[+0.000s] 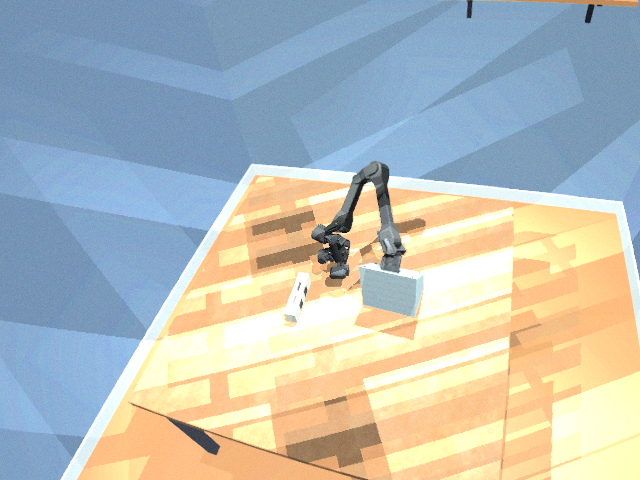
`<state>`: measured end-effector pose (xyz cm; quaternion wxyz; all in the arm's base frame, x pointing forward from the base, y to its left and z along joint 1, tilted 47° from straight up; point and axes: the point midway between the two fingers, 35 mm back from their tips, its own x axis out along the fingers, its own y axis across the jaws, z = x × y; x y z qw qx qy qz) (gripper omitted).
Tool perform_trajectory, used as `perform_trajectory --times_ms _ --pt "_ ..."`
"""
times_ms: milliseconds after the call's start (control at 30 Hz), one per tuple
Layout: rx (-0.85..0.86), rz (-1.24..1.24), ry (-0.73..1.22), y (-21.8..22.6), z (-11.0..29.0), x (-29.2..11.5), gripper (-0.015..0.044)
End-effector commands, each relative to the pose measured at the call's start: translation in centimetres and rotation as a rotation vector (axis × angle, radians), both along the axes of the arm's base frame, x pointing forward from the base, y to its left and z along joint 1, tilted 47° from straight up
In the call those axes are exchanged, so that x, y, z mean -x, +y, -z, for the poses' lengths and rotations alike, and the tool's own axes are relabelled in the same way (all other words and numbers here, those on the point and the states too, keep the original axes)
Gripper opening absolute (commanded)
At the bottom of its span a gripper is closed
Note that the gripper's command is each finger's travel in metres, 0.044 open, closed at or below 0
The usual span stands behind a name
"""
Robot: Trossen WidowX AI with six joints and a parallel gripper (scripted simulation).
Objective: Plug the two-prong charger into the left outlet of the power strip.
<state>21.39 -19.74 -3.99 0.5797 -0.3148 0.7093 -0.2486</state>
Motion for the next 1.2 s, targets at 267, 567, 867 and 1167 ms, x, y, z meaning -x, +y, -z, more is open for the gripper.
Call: perform_trajectory --times_ms 267,567,867,1167 --pt "0.0 0.001 -0.001 0.0 0.0 0.0 0.0111" --pt "-0.007 0.0 0.001 1.4 -1.2 -0.3 0.0" --pt "-0.01 -0.002 0.006 3.9 -3.1 -0.4 0.0" --pt "-0.013 -0.001 0.002 4.8 -2.8 -0.7 0.0"
